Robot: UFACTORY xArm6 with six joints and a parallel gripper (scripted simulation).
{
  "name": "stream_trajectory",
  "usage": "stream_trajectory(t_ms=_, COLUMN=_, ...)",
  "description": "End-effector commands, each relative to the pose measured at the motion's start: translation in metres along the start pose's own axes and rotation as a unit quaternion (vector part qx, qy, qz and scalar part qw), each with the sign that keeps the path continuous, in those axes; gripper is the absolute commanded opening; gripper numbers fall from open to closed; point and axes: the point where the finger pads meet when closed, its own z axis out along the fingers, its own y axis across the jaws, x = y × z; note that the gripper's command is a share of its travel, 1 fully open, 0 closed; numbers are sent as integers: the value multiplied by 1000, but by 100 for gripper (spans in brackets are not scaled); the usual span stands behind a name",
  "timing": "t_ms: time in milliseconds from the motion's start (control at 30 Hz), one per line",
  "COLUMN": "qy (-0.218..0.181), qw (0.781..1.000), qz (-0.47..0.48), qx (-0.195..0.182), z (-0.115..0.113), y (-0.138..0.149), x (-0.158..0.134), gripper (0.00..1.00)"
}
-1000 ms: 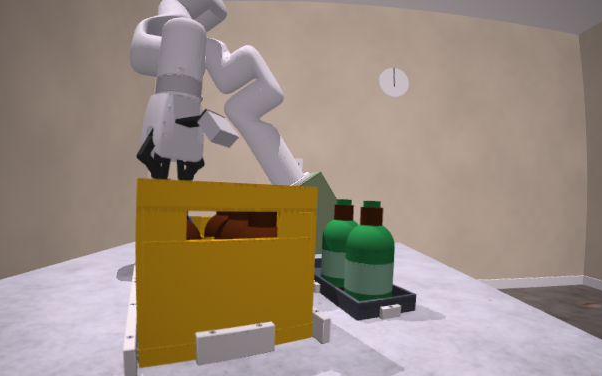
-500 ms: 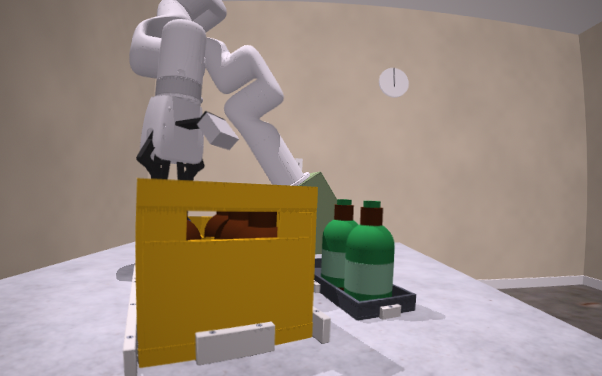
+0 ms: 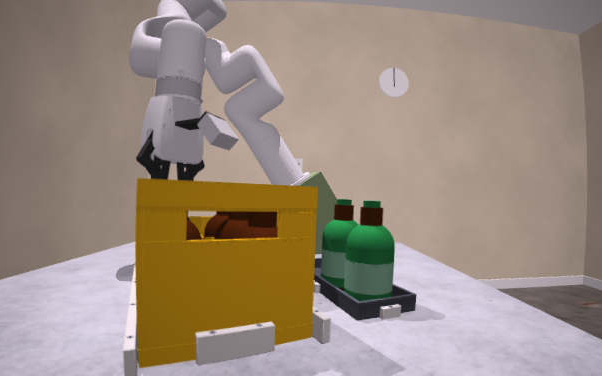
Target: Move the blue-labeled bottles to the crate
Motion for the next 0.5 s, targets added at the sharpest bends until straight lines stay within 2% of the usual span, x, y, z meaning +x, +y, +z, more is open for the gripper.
stream_trajectory(t_ms=0, qy=1, qw=1000, qz=0, qx=-2, z=-1, y=1, x=0, gripper=0)
stream_trajectory(t_ms=100, qy=1, qw=1000, qz=0, qx=-2, z=-1, y=1, x=0, gripper=0)
stream_trajectory(t_ms=133, qy=1, qw=1000, qz=0, qx=-2, z=-1, y=1, x=0, gripper=65)
stream_trajectory(t_ms=467, qy=1, qw=1000, qz=0, qx=-2, z=-1, y=1, x=0, gripper=65)
